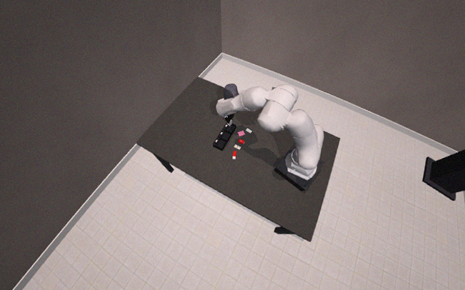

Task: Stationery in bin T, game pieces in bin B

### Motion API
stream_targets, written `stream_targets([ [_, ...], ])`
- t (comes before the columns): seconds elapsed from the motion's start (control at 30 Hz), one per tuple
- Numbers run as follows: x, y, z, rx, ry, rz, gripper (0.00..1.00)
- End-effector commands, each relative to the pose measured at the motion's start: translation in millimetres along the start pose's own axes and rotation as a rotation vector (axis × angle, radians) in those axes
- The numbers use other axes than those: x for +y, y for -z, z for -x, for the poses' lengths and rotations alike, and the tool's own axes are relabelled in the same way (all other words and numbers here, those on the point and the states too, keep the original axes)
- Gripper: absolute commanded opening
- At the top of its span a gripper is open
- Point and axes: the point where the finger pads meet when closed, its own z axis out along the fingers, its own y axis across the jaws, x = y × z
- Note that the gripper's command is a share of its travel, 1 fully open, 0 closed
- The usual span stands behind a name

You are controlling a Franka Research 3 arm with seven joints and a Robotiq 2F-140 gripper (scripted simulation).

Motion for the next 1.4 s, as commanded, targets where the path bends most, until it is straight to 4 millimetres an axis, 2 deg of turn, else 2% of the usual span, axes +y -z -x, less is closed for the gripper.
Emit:
stream_targets([
  [0.0,-0.1,-1.0,2.3,-0.006,-0.004,0.0,0.05],
  [0.5,-0.1,-1.0,2.3,-0.006,-0.004,0.0,0.05],
  [0.93,-64.3,-1.0,12.5,-0.006,-0.004,0.0,0.05],
  [1.0,-64.3,-1.0,12.5,-0.006,-0.004,0.0,0.05],
  [1.13,-83.1,-1.0,15.4,-0.006,-0.004,0.0,0.05],
  [1.23,-83.1,-1.0,15.4,-0.006,-0.004,0.0,0.05],
  [1.37,-83.1,-11.6,15.5,-0.006,-0.004,0.0,0.05],
])
